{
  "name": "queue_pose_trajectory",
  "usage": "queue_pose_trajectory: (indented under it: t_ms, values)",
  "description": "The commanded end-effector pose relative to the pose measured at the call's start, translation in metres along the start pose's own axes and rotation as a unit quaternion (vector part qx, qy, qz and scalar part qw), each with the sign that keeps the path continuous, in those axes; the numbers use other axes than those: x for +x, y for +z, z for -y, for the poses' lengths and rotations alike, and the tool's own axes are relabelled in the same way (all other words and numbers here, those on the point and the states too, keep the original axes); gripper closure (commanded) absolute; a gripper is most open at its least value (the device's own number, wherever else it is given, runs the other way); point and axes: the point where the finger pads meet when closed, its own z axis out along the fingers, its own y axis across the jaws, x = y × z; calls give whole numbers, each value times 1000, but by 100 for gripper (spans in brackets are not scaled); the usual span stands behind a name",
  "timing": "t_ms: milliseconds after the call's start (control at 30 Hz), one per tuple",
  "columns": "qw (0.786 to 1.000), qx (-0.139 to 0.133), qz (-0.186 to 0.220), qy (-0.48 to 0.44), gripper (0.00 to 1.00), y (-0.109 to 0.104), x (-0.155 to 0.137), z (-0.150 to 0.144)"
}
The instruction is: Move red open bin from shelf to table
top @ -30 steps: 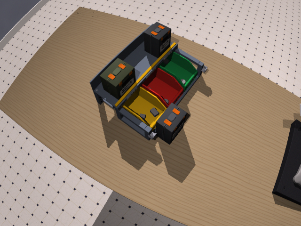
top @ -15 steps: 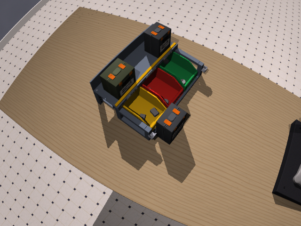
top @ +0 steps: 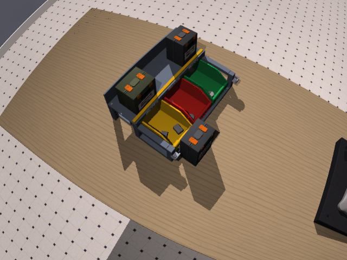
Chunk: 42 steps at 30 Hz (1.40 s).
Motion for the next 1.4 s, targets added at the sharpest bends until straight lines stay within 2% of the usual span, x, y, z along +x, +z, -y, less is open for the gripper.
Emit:
queue_pose_trajectory:
  t_ms: [0,100,1367]
  values:
    - [1000,0,0,0,43,-15,8,-2]
    - [1000,0,0,-1,43,-37,21,-6]
    - [1000,0,0,-1,43,-24,14,-4]
